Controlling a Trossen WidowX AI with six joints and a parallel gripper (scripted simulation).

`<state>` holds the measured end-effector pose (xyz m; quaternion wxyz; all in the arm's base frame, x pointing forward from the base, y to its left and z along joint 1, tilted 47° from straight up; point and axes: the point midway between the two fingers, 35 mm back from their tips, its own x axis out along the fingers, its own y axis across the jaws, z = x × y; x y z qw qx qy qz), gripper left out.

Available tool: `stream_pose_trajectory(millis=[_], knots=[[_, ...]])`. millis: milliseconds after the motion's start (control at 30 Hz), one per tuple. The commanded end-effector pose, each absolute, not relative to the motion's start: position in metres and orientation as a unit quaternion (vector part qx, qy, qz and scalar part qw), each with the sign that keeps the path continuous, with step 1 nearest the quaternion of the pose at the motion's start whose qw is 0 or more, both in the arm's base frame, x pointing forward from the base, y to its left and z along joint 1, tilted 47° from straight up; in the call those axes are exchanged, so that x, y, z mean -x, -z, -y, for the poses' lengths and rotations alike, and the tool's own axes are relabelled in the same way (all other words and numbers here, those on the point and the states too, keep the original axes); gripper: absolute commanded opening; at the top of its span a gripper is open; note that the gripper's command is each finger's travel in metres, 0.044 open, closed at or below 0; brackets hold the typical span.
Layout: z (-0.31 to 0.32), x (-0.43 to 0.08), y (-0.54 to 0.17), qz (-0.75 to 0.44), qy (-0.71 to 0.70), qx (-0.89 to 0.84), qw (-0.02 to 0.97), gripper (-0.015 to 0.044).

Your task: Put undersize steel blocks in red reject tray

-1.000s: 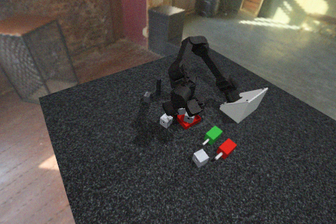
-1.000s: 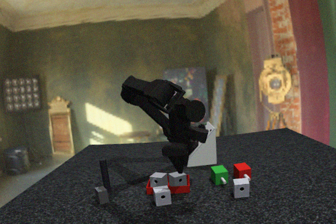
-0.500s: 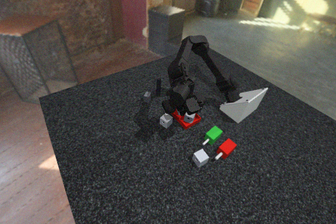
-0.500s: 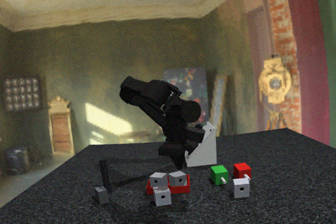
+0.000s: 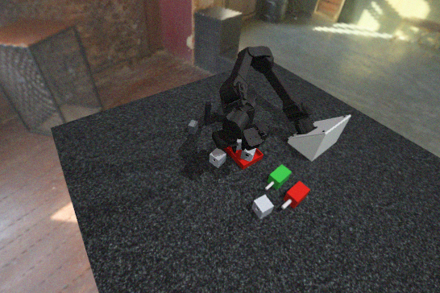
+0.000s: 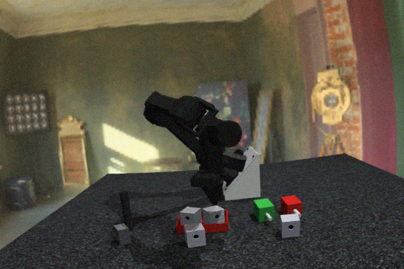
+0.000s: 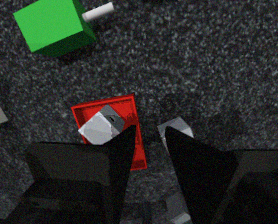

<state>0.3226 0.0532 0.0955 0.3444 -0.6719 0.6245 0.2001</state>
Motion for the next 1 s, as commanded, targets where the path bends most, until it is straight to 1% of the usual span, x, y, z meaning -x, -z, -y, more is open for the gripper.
stream_pose_trajectory(millis=[0,167,267,467,600,967], knots=[[-0.053,-0.323,-0.096,-0.625,-0.199,0.672,0.345,0.0236],[-0.055,-0.32,-0.096,-0.621,-0.209,0.677,0.336,0.0368],[-0.073,-0.306,-0.098,-0.603,-0.244,0.696,0.305,0.044],[-0.128,-0.244,-0.108,-0.523,-0.364,0.753,0.167,0.044],[-0.149,-0.204,-0.116,-0.47,-0.418,0.773,0.078,0.044],[-0.149,-0.202,-0.116,-0.468,-0.42,0.774,0.074,0.044]])
